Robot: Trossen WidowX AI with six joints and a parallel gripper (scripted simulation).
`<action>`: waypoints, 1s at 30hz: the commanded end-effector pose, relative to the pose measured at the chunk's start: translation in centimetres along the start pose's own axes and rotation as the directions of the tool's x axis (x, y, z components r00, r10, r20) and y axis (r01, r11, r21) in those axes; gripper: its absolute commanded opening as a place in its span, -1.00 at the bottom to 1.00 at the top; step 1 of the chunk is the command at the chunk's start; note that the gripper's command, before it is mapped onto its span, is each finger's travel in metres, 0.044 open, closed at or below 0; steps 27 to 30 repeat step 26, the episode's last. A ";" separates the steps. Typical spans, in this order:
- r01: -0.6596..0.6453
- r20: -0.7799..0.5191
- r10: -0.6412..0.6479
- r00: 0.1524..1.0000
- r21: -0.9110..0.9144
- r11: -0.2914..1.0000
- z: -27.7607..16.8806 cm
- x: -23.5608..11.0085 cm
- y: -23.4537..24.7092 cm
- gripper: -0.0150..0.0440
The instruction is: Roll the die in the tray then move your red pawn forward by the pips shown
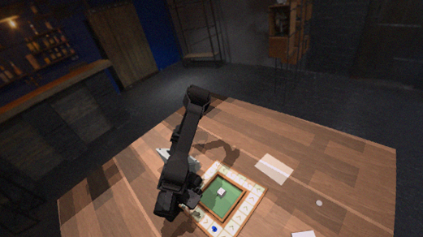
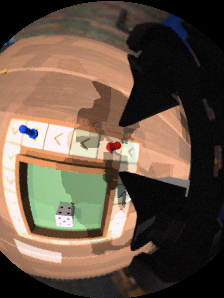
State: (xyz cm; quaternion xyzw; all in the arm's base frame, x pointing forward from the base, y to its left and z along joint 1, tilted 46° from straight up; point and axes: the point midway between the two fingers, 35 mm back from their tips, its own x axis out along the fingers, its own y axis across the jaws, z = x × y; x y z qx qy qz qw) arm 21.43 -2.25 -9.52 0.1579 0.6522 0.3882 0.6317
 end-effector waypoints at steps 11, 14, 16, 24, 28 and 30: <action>0.014 0.011 -0.015 1.000 0.068 0.998 -0.4 -7.2 5.5 1.00; 0.012 0.010 -0.013 1.000 0.110 0.994 -1.2 -9.1 8.9 1.00; 0.011 0.009 -0.012 1.000 0.136 0.991 -1.9 -10.0 11.0 1.00; 0.020 0.021 -0.023 1.000 0.106 0.994 -1.1 -9.7 9.5 1.00; 0.020 0.021 -0.023 1.000 0.106 0.994 -1.1 -9.7 9.5 1.00; 0.020 0.021 -0.023 1.000 0.106 0.994 -1.1 -9.7 9.5 1.00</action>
